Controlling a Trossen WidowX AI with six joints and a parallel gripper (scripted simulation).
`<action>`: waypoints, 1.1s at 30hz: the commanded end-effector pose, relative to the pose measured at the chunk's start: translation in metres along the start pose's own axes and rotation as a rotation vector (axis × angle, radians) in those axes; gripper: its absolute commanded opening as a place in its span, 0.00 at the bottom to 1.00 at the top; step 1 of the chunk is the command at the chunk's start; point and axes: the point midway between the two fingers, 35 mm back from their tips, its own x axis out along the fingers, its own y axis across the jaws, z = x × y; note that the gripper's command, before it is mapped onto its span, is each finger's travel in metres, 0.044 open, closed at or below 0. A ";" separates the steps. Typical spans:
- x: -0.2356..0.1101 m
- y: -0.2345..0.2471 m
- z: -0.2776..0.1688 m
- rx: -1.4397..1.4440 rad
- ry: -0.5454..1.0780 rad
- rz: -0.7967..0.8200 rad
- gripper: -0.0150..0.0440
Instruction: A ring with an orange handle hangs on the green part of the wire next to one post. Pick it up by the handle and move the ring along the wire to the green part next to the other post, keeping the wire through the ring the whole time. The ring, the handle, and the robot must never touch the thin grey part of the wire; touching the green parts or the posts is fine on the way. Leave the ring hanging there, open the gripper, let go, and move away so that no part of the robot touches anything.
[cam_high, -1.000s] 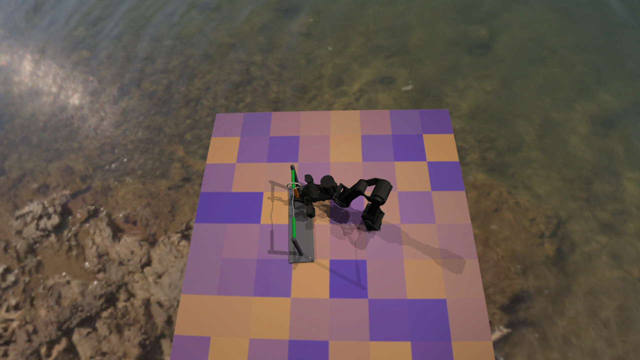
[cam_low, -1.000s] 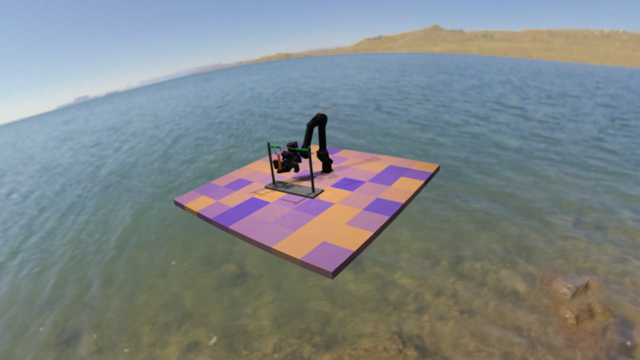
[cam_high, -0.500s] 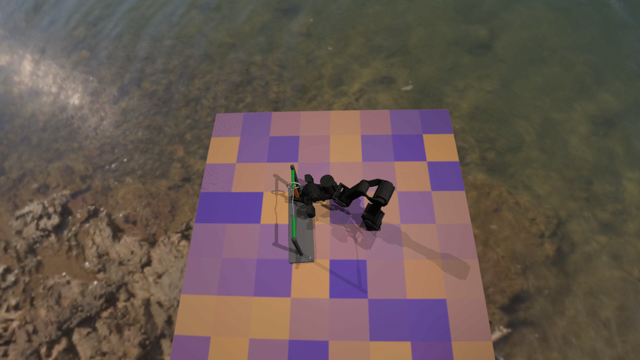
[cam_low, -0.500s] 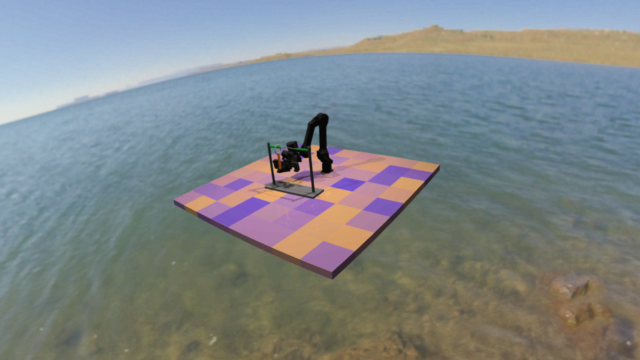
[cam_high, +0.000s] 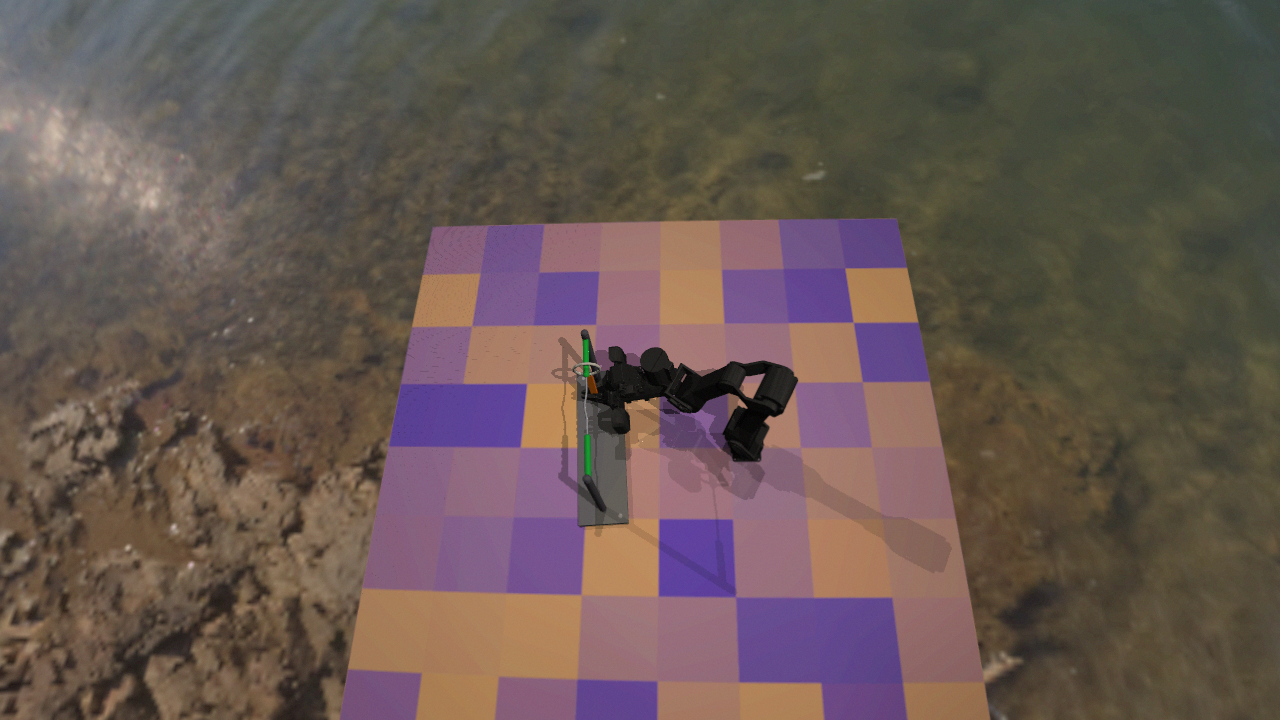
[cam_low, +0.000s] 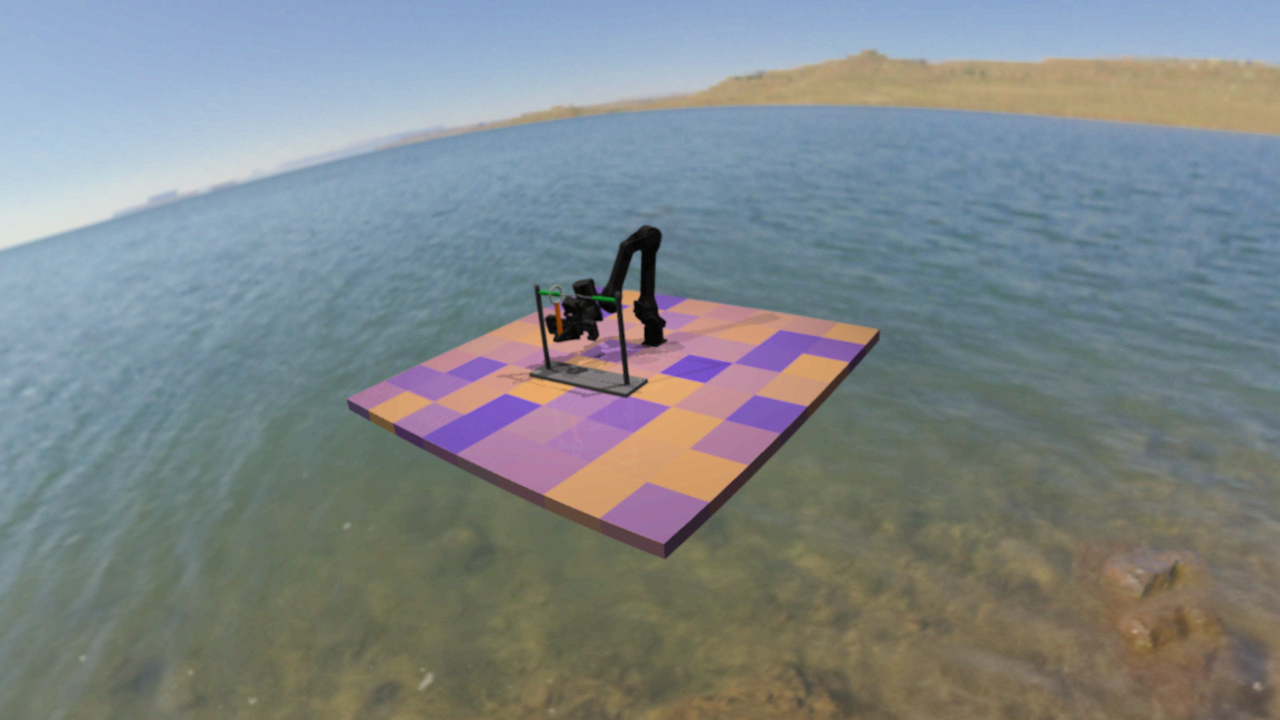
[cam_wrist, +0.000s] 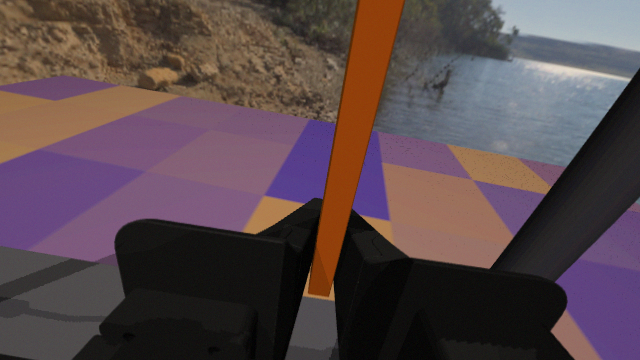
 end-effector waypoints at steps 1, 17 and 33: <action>0.000 0.000 0.002 0.001 -0.004 -0.003 0.00; 0.000 0.000 0.002 0.001 -0.004 -0.003 0.00; 0.000 0.007 0.002 0.003 0.000 -0.001 0.00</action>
